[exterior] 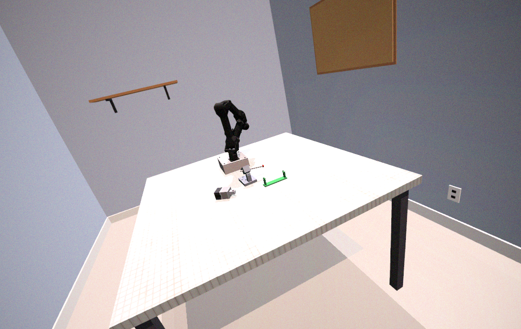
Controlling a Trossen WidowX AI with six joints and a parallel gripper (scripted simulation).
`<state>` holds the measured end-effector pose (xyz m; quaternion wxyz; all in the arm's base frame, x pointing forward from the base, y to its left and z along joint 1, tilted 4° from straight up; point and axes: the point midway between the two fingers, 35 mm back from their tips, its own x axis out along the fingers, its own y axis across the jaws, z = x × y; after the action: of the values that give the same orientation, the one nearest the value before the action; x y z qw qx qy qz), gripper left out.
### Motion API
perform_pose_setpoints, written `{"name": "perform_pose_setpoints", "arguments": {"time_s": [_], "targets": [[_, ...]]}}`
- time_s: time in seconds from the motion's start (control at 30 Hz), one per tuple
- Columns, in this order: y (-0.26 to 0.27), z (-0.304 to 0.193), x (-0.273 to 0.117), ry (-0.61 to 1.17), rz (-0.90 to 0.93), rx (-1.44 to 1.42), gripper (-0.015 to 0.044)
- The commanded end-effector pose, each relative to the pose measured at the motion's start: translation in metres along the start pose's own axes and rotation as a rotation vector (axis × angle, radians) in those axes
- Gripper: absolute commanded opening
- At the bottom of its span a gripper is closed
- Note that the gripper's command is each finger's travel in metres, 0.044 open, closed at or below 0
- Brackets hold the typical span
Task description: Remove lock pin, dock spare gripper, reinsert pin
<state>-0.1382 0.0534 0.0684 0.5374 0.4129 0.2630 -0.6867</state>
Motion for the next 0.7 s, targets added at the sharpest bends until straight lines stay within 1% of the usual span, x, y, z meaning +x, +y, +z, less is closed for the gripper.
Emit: {"name": "perform_pose_setpoints", "arguments": {"time_s": [0.0,0.1,0.4,0.53,0.67], "targets": [[0.000,-0.001,-0.001,0.001,-0.002,0.005,0.0374],[-0.001,-0.010,-0.008,0.015,-0.034,0.079,0.0300],[0.012,-0.073,-0.062,0.082,-0.242,0.567,0.0300],[0.034,-0.105,-0.088,0.102,-0.343,0.802,0.0300],[0.067,-0.133,-0.111,0.117,-0.438,1.043,0.0300]]}}
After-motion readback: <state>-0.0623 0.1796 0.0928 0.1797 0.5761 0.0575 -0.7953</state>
